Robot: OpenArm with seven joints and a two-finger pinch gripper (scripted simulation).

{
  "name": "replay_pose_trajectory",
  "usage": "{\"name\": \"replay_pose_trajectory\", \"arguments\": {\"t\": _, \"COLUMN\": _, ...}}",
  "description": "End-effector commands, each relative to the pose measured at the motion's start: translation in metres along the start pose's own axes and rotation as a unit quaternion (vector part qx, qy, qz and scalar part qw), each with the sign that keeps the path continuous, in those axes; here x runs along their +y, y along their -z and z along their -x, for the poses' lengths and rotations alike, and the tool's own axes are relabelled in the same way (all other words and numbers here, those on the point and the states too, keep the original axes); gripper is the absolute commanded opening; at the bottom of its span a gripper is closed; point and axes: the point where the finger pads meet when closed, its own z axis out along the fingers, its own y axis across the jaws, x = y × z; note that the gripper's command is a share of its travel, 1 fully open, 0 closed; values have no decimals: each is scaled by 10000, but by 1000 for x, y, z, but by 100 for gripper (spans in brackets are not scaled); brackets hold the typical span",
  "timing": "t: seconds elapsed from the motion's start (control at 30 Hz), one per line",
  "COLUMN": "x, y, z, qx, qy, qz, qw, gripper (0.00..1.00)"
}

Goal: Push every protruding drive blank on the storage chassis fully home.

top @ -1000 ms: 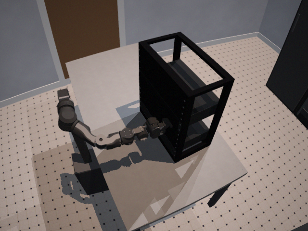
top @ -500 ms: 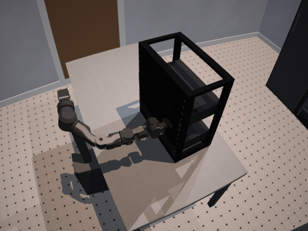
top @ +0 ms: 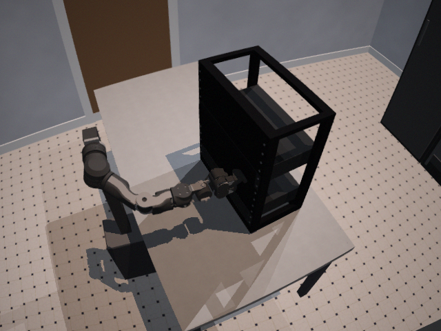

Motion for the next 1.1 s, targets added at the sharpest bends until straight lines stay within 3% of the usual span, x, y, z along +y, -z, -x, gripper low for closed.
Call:
{"name": "replay_pose_trajectory", "arguments": {"t": 0.0, "x": -3, "y": -4, "z": -24, "qx": 328, "qy": -7, "qz": -89, "qw": 9994, "gripper": 0}}
{"name": "replay_pose_trajectory", "arguments": {"t": 0.2, "x": -3, "y": 12, "z": -23, "qx": 326, "qy": -7, "qz": -88, "qw": 9994, "gripper": 0}}
{"name": "replay_pose_trajectory", "arguments": {"t": 0.4, "x": -3, "y": 39, "z": -22, "qx": 323, "qy": -7, "qz": -85, "qw": 9994, "gripper": 0}}
{"name": "replay_pose_trajectory", "arguments": {"t": 0.47, "x": -3, "y": 39, "z": -22, "qx": 323, "qy": -7, "qz": -85, "qw": 9994, "gripper": 0}}
{"name": "replay_pose_trajectory", "arguments": {"t": 0.8, "x": -2, "y": 85, "z": -20, "qx": 320, "qy": -5, "qz": -81, "qw": 9995, "gripper": 0}}
{"name": "replay_pose_trajectory", "arguments": {"t": 1.07, "x": -2, "y": 98, "z": -19, "qx": 319, "qy": -5, "qz": -80, "qw": 9995, "gripper": 0}}
